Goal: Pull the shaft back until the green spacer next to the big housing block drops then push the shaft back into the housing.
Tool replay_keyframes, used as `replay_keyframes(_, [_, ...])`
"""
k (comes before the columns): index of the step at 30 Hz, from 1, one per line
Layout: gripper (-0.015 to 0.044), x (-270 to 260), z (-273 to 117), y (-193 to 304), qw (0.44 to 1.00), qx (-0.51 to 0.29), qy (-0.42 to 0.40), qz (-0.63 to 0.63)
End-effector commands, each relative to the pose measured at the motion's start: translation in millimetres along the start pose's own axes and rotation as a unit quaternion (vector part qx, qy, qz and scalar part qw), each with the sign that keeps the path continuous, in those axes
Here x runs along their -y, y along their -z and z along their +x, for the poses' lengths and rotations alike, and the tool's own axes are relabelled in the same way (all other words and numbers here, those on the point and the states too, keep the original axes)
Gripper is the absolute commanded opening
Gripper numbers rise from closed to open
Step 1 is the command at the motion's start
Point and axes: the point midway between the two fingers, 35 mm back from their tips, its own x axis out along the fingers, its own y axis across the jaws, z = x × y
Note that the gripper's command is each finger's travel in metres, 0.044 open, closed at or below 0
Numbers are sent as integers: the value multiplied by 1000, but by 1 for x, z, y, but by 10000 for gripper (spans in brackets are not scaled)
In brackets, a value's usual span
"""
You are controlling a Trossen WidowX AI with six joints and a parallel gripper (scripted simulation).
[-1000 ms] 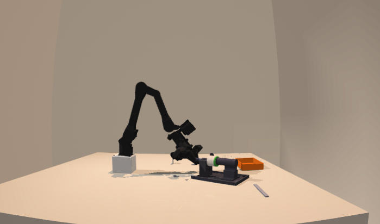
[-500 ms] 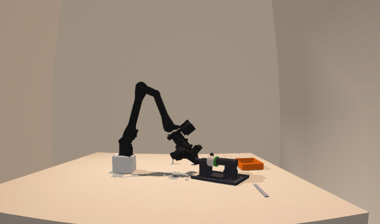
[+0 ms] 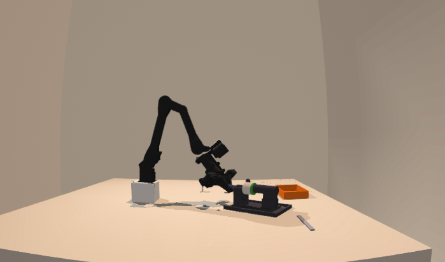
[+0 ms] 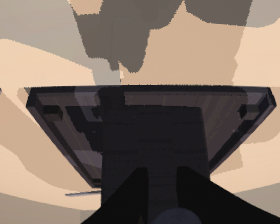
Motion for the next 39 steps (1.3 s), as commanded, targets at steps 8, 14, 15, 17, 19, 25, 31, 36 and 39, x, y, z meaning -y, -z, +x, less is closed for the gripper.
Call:
replay_keyframes(8, [0,-1,-1,-2,1000,1,-1,1])
replay_keyframes(14, [0,-1,-2,-2,1000,1,-1,1])
replay_keyframes(15, [0,-1,-2,-2,1000,1,-1,1])
replay_keyframes(17, [0,-1,-2,-3,1000,1,-1,1])
replay_keyframes(19, [0,-1,-2,-3,1000,1,-1,1])
replay_keyframes(25, [0,-1,-2,-3,1000,1,-1,1])
replay_keyframes(31, [0,-1,-3,-4,1000,1,-1,1])
replay_keyframes(36, [0,-1,-3,-4,1000,1,-1,1])
replay_keyframes(39, [0,-1,-3,-4,1000,1,-1,1])
